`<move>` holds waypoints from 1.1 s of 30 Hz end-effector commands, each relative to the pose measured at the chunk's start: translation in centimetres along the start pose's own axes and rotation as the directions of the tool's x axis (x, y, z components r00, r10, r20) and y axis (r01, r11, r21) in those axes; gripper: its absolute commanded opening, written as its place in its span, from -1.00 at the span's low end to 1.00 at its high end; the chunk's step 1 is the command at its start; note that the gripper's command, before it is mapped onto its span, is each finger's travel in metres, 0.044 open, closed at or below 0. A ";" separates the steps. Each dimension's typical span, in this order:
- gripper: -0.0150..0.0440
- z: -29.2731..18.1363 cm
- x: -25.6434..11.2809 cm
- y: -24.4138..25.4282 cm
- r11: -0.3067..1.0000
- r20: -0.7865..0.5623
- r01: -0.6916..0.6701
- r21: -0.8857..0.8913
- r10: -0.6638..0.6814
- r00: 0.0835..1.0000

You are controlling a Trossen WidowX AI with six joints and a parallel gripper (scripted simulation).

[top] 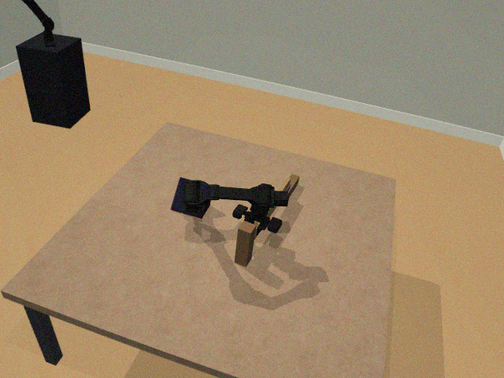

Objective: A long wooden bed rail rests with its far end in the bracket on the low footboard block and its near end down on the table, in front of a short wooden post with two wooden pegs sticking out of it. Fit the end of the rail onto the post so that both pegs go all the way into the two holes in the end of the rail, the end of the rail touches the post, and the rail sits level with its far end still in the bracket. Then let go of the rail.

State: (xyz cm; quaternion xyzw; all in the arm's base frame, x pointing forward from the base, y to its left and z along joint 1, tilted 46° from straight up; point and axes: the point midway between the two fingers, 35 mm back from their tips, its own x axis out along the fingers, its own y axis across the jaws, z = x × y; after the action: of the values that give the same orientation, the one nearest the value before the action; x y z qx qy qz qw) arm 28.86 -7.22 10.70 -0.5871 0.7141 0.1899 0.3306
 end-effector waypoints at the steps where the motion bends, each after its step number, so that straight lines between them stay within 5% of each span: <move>1: -0.31 0.0 0.0 0.0 1.000 0.000 0.000 0.000 0.000 1.000; 16: 1.00 0.0 0.0 0.0 1.000 0.000 0.000 0.000 0.000 1.000; 33: 1.00 3.1 -3.0 0.0 1.000 0.000 0.000 -0.005 0.000 1.000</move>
State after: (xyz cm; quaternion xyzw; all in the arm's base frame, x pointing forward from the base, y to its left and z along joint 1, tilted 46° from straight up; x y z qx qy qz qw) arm 29.82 -3.29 10.58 -0.5918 0.7115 0.1925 0.3262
